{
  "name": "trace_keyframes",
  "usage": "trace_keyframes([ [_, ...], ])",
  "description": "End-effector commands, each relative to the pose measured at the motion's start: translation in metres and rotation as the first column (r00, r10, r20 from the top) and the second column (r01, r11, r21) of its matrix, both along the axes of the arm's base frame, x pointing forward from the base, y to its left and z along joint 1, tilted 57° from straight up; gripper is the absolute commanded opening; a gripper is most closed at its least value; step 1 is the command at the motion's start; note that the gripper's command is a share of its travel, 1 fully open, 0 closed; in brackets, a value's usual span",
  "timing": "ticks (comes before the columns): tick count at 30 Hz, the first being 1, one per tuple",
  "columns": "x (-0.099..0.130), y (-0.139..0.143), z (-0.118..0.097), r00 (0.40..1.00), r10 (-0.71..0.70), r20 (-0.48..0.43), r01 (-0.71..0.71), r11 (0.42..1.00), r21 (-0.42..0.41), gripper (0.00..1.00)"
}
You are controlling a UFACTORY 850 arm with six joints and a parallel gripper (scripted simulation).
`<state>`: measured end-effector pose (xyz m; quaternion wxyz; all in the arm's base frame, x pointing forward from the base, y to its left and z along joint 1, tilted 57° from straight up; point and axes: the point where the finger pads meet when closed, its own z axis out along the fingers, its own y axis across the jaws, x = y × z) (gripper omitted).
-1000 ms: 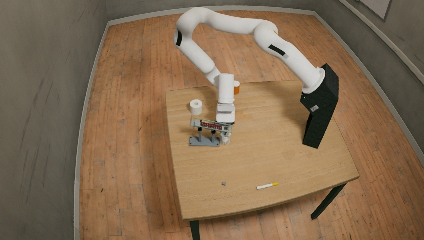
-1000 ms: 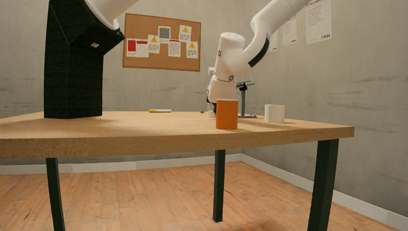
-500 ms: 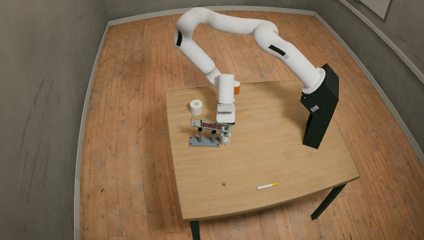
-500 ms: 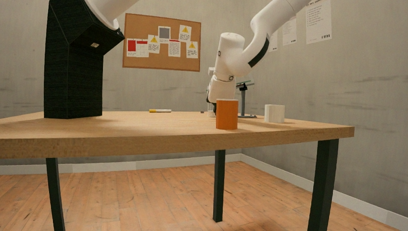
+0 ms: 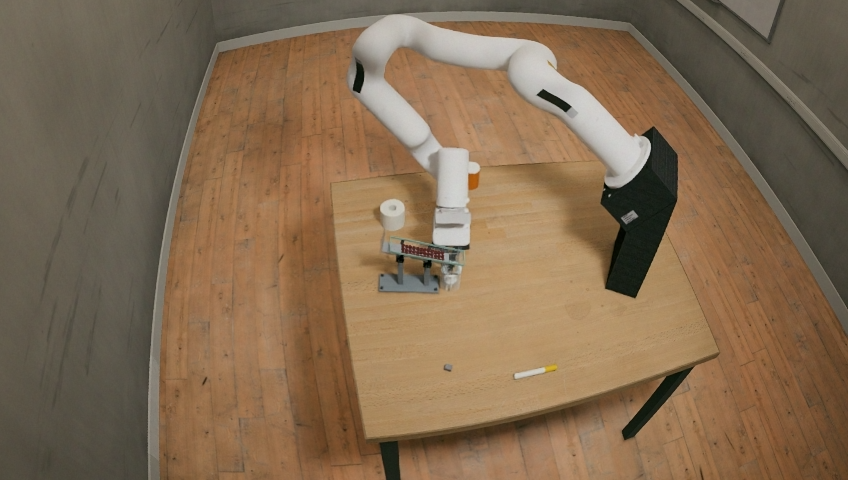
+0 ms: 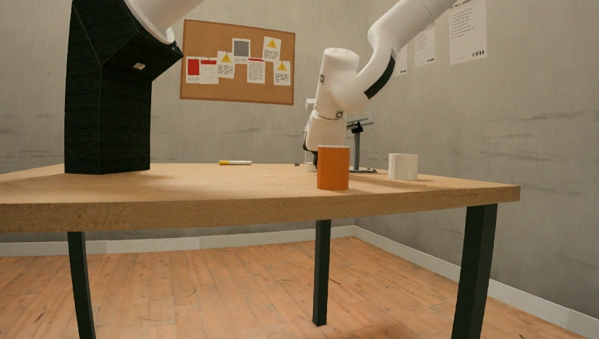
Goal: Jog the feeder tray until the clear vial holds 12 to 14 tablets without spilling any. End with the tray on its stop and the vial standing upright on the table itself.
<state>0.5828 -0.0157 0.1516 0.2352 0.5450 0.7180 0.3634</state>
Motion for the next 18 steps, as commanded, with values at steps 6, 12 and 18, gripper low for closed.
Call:
trace_keyframes([
  [6,0.0,-0.001,0.0,1.0,0.0,0.0,0.0,1.0,0.0,0.0],
  [12,-0.001,-0.006,0.002,1.0,0.0,0.0,0.0,1.0,0.0,0.0],
  [18,-0.003,-0.014,0.005,1.0,0.0,0.0,0.0,1.0,0.0,0.0],
])
